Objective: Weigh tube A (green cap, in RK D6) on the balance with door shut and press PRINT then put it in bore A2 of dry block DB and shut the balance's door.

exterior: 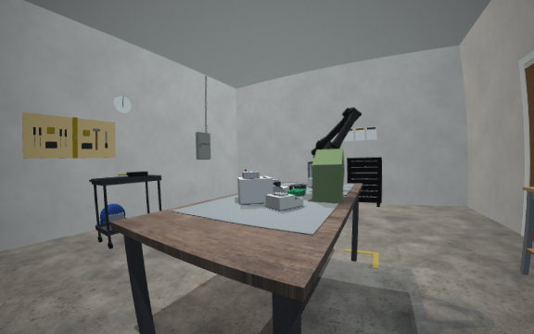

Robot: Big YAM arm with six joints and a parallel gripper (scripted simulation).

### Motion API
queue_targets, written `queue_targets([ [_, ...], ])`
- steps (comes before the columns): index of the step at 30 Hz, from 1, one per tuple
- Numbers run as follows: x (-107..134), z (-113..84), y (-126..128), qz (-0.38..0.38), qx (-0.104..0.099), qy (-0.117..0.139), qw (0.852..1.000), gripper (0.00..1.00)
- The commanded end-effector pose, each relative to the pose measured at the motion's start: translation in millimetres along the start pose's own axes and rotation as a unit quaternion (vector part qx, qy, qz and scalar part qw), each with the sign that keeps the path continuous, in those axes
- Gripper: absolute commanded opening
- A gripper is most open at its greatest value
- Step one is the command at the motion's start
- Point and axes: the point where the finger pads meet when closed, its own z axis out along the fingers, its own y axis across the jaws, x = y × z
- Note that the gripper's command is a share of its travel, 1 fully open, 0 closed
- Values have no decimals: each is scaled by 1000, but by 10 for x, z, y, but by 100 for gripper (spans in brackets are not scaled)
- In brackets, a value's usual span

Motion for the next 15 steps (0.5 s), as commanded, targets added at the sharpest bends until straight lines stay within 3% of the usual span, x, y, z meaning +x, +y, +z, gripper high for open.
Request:
queue_targets([
  [1, 32, 81, -26, -4, 7, 6, 1000, 9],
  [2, 17, 12, -67, 2, 9, 6, 1000, 9],
  [15, 29, 80, -25, -3, 7, 6, 1000, 9],
])
